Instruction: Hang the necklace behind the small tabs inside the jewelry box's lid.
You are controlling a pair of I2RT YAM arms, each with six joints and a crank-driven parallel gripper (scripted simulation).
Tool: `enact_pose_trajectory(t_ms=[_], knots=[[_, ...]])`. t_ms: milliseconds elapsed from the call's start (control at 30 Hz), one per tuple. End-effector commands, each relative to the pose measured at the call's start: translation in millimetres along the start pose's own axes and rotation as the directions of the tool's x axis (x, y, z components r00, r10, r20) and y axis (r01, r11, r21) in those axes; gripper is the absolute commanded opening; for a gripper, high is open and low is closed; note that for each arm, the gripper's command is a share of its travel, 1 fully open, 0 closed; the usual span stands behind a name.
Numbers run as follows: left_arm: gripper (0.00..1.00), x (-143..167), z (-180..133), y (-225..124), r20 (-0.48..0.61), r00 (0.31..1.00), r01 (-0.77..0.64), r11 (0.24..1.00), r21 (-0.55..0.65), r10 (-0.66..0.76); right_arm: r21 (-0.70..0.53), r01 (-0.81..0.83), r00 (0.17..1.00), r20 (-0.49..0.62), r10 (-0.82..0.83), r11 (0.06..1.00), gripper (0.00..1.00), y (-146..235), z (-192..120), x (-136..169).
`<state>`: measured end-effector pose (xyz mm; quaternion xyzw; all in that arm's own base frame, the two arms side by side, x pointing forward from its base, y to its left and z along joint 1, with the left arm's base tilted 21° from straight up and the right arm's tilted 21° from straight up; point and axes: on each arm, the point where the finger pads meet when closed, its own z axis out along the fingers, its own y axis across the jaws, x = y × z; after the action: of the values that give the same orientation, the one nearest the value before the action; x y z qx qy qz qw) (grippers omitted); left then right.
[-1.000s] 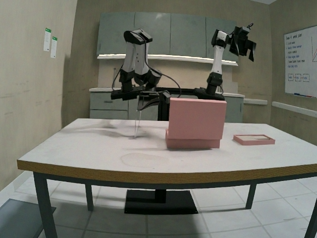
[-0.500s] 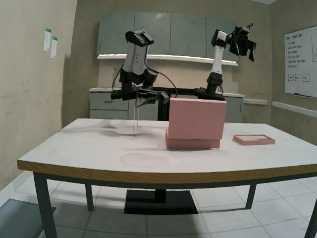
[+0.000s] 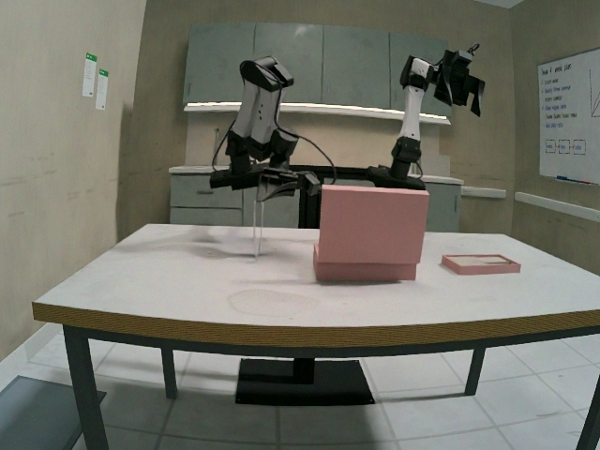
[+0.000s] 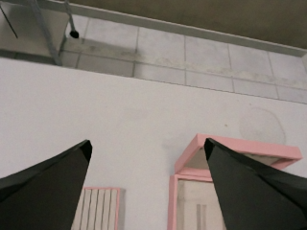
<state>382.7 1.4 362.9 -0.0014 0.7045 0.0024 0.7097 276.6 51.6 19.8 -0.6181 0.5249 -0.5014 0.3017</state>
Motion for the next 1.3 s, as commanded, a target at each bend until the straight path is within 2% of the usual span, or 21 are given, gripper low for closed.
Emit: enact_pose_trajectory(t_ms=[0, 300, 333, 367, 433, 667, 1267], knots=[[1.0, -20, -4, -5, 0.066, 0.998, -0.01, 1.0, 0.019, 0.009, 0.025, -0.022, 1.0, 0.01, 0.022, 0.999, 0.0, -5, 0, -1], [1.0, -20, -4, -5, 0.066, 0.998, -0.01, 1.0, 0.019, 0.009, 0.027, -0.024, 1.0, 0.01, 0.024, 0.999, 0.0, -6, 0, -1], [1.0, -20, -4, -5, 0.066, 0.998, -0.01, 1.0, 0.019, 0.009, 0.066, -0.078, 0.997, 0.003, 0.078, 0.995, 0.0, -18, -4, -1], [1.0, -20, -4, -5, 0.066, 0.998, -0.01, 1.0, 0.019, 0.009, 0.019, -0.022, 1.0, -0.011, 0.022, 1.0, 0.0, -7, -5, 1], [1.0, -20, -4, -5, 0.066, 0.998, -0.01, 1.0, 0.019, 0.009, 0.008, -0.013, 1.0, -0.026, 0.013, 1.0, 0.0, -6, -7, 4], [1.0, -20, -4, -5, 0.066, 0.998, -0.01, 1.0, 0.019, 0.009, 0.015, -0.024, 0.999, -0.049, 0.024, 1.0, 0.0, -19, -13, 4], [1.0, -20, -4, -5, 0.066, 0.998, -0.01, 1.0, 0.019, 0.009, 0.061, -0.082, 0.996, -0.02, 0.083, 0.995, 0.0, -42, -27, 4]])
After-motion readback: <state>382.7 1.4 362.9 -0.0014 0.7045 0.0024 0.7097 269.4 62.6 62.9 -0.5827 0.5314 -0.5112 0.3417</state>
